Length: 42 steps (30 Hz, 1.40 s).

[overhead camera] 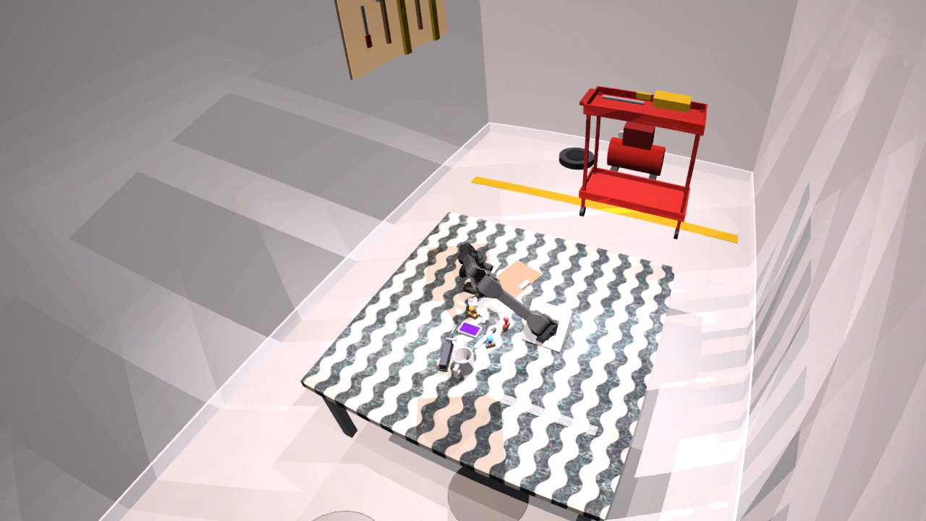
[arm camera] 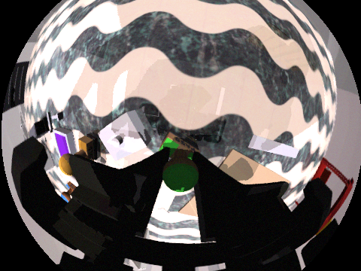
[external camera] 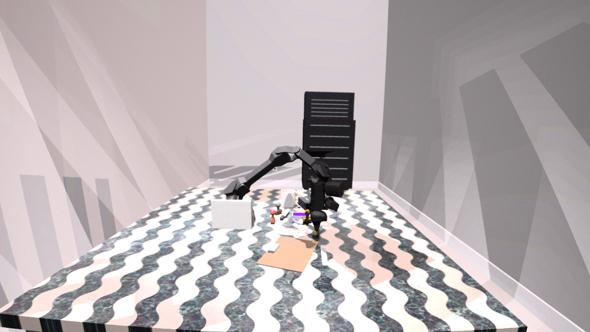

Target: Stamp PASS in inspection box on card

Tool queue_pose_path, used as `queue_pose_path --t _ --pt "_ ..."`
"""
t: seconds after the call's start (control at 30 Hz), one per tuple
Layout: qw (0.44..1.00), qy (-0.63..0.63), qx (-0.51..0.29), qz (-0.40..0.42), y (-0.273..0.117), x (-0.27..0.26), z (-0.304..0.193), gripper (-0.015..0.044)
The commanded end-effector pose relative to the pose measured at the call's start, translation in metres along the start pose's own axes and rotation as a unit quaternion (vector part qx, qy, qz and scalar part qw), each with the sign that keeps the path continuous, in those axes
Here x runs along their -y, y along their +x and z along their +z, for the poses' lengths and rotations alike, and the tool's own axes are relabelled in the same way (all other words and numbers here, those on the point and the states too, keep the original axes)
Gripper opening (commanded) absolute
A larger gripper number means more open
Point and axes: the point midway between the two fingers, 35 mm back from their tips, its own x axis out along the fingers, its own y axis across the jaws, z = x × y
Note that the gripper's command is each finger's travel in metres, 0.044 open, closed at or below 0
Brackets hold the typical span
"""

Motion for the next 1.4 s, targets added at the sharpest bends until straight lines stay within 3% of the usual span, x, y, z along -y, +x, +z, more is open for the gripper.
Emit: queue_pose_path --t 0.0,1.37 --pt "1.000 -0.003 0.000 -0.002 -0.003 0.000 0.001 0.0000" --pt "1.000 -0.003 0.001 -0.005 -0.023 0.001 0.002 0.0000"
